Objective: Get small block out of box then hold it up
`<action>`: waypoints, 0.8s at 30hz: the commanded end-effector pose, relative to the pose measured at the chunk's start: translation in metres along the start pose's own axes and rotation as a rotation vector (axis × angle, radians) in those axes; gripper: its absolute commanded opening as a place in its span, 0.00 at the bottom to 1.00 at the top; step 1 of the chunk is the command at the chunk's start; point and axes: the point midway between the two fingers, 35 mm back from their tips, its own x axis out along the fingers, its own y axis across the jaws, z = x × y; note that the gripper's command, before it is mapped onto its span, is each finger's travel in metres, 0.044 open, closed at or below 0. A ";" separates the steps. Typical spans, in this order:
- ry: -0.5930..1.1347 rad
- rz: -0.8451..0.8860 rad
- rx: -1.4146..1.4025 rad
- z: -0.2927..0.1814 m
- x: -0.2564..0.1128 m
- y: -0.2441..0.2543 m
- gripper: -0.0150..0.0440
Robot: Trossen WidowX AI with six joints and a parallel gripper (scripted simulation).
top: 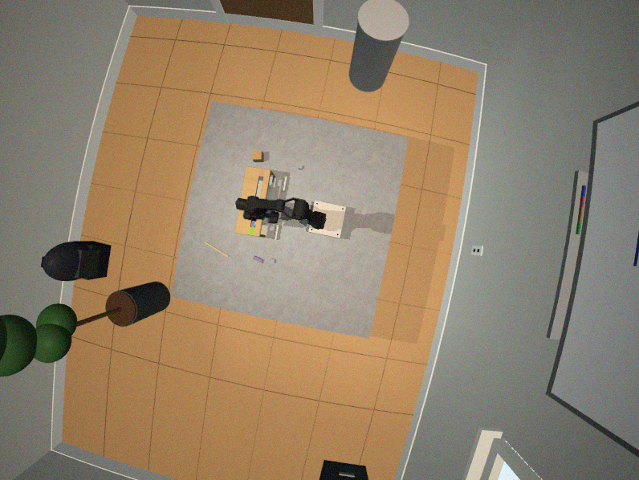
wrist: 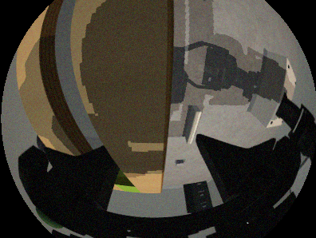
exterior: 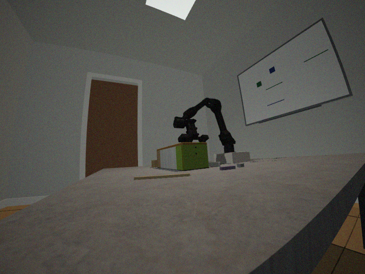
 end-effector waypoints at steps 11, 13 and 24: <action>0.007 -0.003 0.004 -0.024 0.002 0.000 0.93; 0.006 -0.003 0.002 -0.029 -0.013 0.001 0.93; 0.010 0.036 -0.082 -0.049 -0.051 0.007 0.84</action>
